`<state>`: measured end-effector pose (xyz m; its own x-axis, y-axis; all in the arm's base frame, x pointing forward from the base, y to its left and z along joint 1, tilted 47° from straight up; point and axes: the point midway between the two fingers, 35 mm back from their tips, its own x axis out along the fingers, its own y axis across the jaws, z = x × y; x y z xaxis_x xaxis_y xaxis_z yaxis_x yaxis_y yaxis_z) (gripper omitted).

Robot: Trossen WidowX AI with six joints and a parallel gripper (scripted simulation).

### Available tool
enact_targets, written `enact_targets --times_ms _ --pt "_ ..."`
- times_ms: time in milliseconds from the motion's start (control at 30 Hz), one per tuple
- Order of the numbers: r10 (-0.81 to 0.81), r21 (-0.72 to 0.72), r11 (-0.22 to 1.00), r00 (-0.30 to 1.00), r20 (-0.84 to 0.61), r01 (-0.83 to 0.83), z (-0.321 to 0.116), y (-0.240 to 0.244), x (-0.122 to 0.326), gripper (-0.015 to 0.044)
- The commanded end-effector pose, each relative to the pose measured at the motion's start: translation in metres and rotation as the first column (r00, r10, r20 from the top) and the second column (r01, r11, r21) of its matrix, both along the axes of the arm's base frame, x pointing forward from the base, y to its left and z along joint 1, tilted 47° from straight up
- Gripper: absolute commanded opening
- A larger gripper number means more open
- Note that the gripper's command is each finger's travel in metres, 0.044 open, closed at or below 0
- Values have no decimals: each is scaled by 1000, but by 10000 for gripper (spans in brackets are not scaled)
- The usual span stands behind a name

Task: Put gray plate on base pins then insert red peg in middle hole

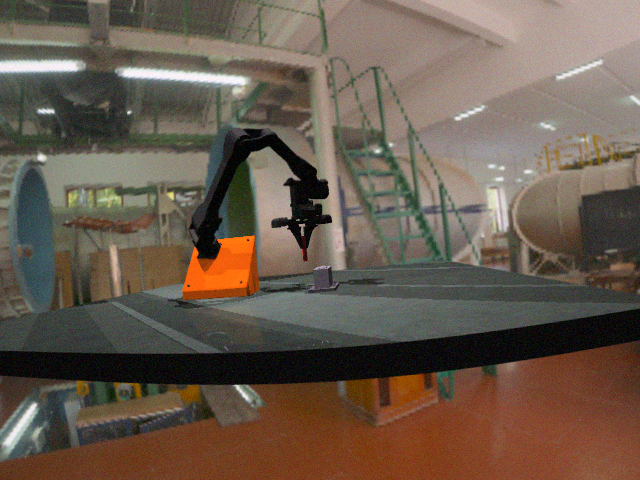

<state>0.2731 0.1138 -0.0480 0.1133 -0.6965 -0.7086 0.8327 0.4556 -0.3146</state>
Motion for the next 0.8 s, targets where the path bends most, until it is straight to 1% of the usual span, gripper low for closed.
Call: enact_targets --times_ms 0,767 --pt "6 3 1000 1000 3 -6 8 -3 8 0" --pt "12 -3 1000 1000 4 -12 52 -38 46 0"
